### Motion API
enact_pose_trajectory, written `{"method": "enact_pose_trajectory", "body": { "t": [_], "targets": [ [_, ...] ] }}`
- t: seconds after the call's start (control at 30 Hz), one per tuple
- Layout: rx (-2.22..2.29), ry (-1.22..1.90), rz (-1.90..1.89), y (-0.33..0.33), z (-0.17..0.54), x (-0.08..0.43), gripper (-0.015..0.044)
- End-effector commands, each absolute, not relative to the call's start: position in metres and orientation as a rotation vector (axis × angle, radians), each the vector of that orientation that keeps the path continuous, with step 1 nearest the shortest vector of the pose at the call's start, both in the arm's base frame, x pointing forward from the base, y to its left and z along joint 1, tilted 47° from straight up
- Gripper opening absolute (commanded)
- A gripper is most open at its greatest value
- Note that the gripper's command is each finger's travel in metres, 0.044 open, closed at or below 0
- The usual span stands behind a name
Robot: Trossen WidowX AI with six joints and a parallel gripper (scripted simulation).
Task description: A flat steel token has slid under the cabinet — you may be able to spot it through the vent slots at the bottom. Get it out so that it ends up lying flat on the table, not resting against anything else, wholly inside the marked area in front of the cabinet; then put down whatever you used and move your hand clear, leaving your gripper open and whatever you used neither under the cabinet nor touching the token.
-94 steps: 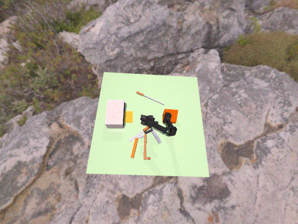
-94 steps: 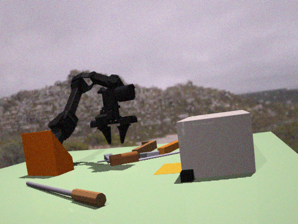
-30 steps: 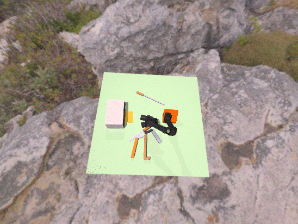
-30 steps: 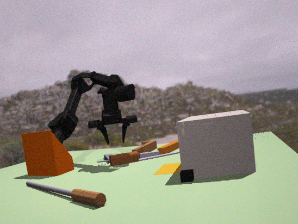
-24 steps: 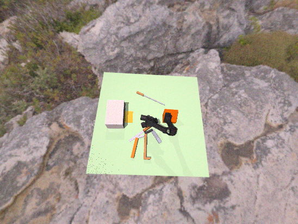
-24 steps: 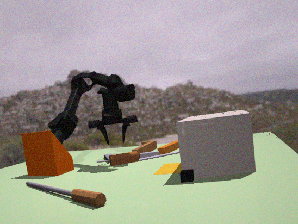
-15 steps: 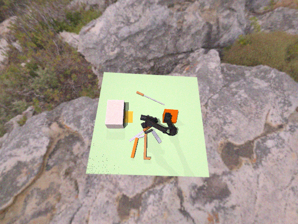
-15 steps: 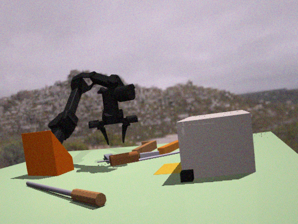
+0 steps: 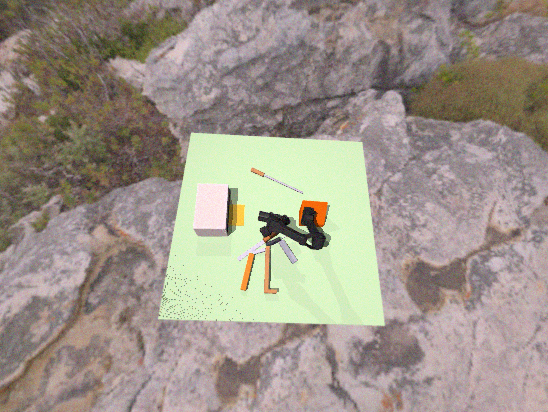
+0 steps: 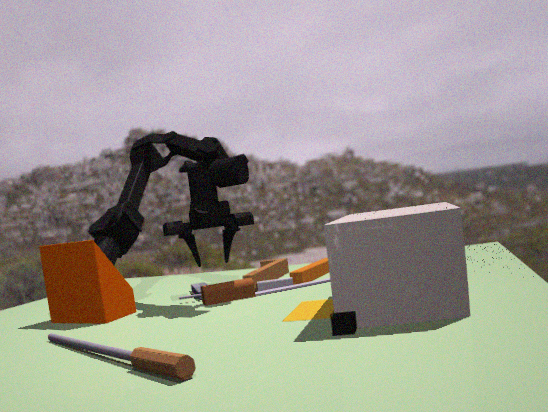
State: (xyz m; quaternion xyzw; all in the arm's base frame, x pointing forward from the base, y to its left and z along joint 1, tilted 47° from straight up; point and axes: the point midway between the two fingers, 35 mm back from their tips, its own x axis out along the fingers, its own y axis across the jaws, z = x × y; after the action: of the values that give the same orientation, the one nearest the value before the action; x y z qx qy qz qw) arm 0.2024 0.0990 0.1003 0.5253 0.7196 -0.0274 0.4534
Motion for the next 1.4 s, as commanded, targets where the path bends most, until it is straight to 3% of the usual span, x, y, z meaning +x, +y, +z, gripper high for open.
{"method": "enact_pose_trajectory", "body": {
  "t": [0.0,1.37],
  "targets": [
    [1.268,1.770,-0.033,0.0989,0.1004,0.2024,0.0270],
    [1.034,1.695,0.242,0.0989,0.1004,0.2024,0.0270]
  ]
}}
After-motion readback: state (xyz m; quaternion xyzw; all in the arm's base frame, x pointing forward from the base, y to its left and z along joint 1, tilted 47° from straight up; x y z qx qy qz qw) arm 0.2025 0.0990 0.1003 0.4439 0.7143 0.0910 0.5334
